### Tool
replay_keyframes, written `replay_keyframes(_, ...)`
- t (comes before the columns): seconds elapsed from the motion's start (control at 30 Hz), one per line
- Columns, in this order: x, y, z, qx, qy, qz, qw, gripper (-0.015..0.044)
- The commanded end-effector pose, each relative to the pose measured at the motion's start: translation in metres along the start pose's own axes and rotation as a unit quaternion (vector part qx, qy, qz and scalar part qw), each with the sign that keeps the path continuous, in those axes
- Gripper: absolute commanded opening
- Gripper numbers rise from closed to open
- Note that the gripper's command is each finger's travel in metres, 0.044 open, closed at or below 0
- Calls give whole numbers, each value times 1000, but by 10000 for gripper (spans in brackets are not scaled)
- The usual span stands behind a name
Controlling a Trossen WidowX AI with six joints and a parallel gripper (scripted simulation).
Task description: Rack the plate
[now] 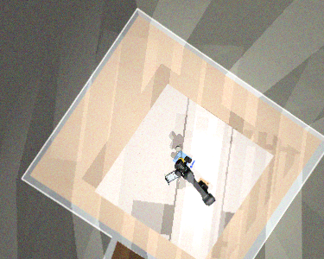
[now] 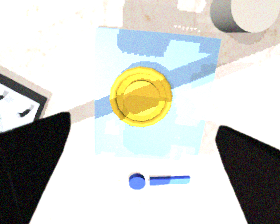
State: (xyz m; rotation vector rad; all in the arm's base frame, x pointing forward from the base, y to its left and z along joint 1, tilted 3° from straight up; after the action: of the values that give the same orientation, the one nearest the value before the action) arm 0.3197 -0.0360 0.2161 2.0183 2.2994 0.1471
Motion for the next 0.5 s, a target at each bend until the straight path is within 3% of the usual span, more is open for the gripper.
replay_keyframes(0.0,0,-6,46,22,-4,-6,1000,400)
replay_keyframes(0.47,-1,-11,67,24,-6,-7,1000,400)
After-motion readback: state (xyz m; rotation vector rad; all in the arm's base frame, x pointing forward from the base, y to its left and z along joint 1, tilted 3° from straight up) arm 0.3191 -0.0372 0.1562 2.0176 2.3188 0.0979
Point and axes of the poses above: the point midway between the two fingers, 35 mm back from their tips, its own z axis out along the fingers, its own x axis across the jaws, y = z × x, the point moved 4 cm from there along -z, back along the fingers
